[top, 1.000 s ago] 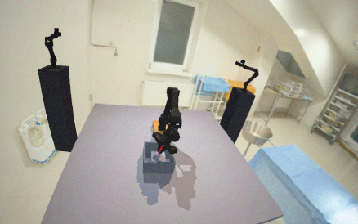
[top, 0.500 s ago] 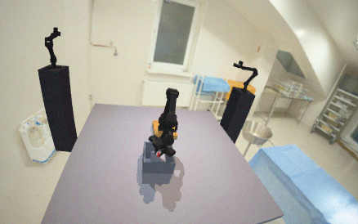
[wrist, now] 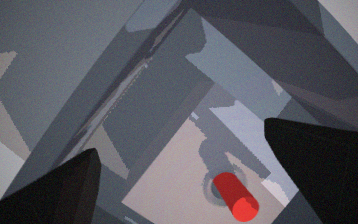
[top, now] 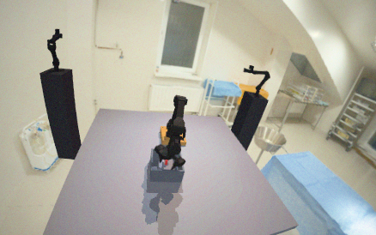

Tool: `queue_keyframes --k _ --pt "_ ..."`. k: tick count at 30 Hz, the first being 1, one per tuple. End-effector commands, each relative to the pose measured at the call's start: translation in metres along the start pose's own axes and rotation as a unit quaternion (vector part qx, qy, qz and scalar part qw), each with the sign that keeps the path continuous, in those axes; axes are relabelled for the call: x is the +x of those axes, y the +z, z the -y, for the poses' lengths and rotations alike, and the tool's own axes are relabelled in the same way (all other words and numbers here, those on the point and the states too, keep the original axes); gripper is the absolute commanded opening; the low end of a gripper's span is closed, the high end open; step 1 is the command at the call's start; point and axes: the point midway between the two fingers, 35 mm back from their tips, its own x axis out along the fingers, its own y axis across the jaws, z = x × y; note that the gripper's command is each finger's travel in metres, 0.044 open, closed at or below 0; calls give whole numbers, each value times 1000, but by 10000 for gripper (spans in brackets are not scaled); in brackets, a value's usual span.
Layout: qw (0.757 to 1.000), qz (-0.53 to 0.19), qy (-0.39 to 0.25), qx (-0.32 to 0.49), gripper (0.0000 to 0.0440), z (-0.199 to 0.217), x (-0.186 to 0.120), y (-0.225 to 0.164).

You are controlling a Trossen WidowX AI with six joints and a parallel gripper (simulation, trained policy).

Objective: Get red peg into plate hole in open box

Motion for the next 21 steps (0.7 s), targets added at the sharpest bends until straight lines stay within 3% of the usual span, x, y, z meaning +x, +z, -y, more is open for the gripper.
queue_keyframes --k 1,15,21 --pt "1000 -16 9 -3 440 -8 0 5" --pt "996 -18 79 -23 440 -58 -32 27" --pt "996 -17 80 -24 440 -59 -32 28"
